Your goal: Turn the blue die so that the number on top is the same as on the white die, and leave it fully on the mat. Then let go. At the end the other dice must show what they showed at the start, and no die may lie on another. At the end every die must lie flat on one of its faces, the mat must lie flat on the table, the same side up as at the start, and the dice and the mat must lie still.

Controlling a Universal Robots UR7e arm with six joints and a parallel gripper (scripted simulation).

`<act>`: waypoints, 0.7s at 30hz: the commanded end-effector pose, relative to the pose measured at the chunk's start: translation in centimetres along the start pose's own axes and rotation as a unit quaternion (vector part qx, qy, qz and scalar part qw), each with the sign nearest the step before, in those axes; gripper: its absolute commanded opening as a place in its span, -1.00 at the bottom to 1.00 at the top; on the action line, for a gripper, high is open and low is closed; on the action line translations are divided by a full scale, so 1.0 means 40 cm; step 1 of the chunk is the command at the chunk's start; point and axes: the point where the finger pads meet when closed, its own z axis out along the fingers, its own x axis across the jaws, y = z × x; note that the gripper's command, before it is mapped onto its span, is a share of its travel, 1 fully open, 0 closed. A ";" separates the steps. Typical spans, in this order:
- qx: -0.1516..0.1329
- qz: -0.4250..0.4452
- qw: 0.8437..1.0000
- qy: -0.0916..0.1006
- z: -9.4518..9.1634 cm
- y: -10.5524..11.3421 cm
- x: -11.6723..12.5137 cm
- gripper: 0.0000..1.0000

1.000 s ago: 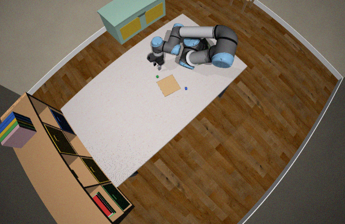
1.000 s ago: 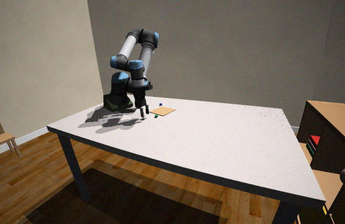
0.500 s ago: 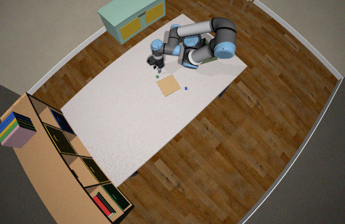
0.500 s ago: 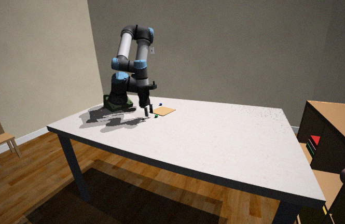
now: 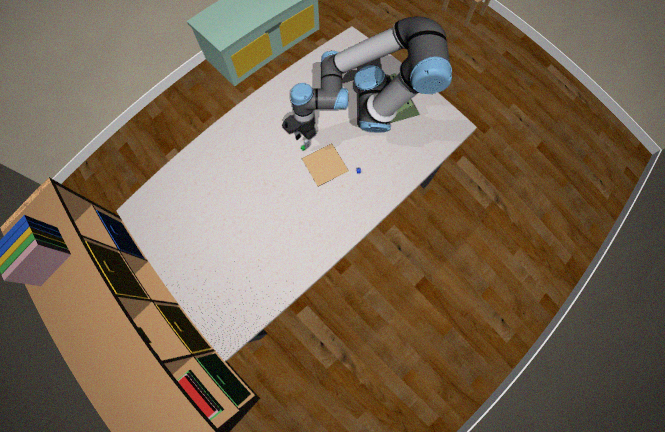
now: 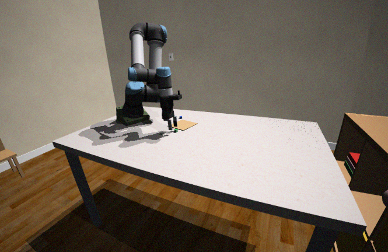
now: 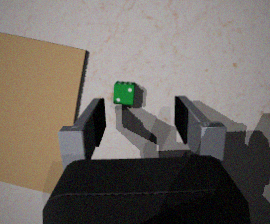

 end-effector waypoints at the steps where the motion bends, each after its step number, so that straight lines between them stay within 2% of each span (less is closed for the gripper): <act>1: -0.003 0.003 1.000 0.006 -0.001 -0.022 -0.012 1.00; 21: -0.003 0.003 1.000 0.006 -0.001 -0.035 -0.025 1.00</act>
